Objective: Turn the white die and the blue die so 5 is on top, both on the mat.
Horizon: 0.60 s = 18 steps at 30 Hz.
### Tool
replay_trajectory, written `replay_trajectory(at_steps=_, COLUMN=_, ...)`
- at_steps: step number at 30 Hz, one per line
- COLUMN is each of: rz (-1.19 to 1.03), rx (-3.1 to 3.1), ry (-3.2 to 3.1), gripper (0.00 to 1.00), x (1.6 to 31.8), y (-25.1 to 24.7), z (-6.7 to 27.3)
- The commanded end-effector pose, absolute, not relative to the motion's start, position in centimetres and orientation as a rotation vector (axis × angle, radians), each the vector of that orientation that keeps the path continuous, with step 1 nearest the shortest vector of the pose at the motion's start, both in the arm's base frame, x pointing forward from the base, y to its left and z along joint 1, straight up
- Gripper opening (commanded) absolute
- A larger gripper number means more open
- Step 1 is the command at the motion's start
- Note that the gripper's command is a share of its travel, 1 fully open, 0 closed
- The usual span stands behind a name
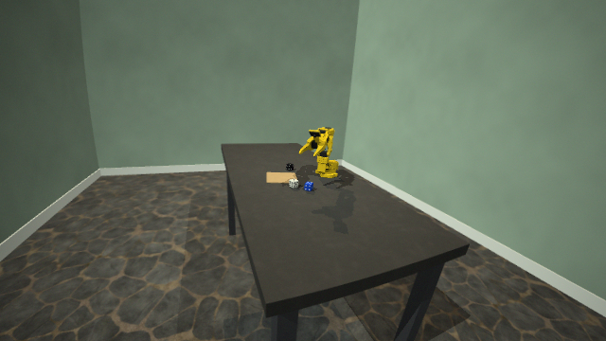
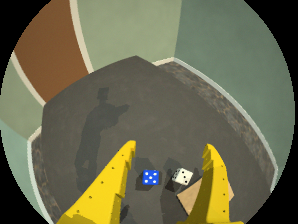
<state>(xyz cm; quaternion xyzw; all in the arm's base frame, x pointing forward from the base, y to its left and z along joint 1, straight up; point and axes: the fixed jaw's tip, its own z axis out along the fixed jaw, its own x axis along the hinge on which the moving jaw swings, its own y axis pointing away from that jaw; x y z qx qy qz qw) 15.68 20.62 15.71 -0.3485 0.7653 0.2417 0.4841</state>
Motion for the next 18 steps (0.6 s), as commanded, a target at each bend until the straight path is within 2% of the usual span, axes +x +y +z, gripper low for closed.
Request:
replay_trajectory(at_steps=1, rz=0.565, rx=-0.892, ry=1.959, gripper=0.35, x=15.6, y=21.1, z=17.1)
replay_trajectory(at_steps=18, rz=0.415, rx=-1.036, ry=2.301, gripper=0.35, x=14.4, y=20.1, z=16.6)
